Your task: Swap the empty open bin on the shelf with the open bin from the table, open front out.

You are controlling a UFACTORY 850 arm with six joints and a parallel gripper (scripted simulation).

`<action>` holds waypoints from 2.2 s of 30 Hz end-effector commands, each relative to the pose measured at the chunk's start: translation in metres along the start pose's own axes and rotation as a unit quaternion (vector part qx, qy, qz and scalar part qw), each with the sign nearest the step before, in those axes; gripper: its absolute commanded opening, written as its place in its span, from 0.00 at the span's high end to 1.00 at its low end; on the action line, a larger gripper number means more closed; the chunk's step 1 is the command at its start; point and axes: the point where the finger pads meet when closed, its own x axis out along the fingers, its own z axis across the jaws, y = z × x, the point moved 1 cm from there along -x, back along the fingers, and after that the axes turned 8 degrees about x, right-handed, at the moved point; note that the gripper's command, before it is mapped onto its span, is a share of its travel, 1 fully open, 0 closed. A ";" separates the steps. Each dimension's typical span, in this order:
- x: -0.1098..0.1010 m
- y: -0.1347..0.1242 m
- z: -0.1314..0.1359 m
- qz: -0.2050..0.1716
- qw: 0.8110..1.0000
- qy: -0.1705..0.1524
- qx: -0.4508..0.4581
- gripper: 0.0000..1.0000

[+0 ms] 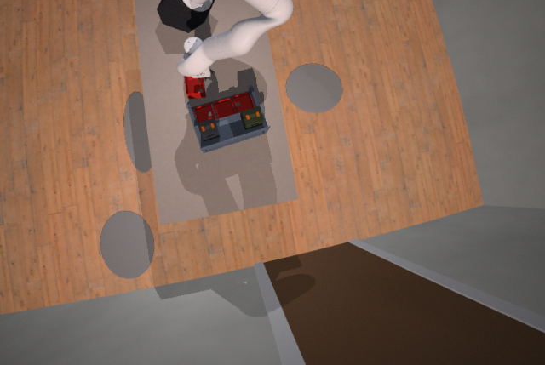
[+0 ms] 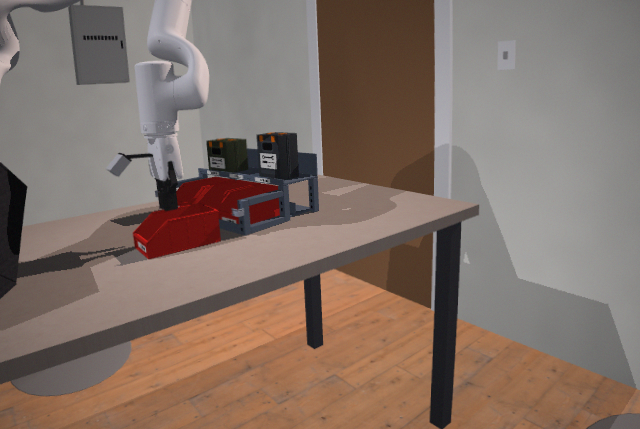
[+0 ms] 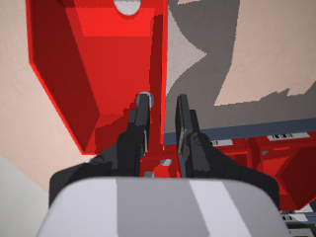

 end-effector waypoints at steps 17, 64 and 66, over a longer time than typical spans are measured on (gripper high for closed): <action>0.025 -0.001 0.000 -0.001 1.000 0.000 0.000 0.74; 0.034 -0.001 0.000 -0.001 1.000 0.000 0.000 1.00; 0.034 -0.001 0.000 -0.001 1.000 0.000 0.000 1.00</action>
